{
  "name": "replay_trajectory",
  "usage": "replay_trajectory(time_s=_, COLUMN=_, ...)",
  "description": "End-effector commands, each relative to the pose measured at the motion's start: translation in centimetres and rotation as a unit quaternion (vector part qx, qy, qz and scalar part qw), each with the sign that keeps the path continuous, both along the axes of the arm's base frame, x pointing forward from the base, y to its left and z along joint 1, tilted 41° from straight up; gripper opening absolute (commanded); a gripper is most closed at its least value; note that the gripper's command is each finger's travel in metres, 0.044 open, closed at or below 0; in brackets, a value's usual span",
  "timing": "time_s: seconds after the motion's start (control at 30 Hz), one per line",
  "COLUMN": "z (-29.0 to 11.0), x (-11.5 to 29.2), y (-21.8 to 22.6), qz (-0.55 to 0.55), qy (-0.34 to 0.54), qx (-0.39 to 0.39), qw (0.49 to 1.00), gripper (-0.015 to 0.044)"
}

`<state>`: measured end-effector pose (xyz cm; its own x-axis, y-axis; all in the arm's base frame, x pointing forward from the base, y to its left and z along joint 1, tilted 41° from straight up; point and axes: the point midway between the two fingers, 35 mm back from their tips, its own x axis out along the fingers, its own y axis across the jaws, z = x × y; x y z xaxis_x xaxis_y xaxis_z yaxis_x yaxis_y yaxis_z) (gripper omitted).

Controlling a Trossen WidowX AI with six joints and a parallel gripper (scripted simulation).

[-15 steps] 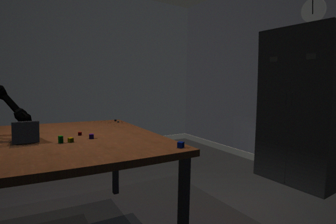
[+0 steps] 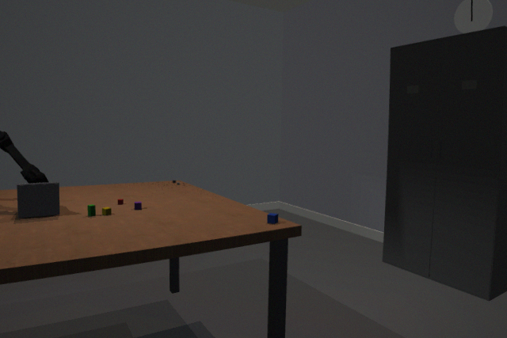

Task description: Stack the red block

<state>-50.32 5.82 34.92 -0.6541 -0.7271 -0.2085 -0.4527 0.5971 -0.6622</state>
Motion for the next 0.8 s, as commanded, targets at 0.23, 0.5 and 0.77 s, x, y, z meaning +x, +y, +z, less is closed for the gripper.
replay_trajectory(time_s=0.23, z=1.2, x=3.2, y=9.9, qz=-0.149, qy=-0.058, qx=-0.056, qw=0.986, gripper=0.0440)
replay_trajectory(time_s=0.5, z=1.7, x=7.0, y=17.4, qz=-0.265, qy=-0.094, qx=-0.114, qw=0.953, gripper=0.0440)
replay_trajectory(time_s=0.77, z=2.1, x=12.1, y=24.0, qz=-0.376, qy=-0.117, qx=-0.179, qw=0.902, gripper=0.0440)
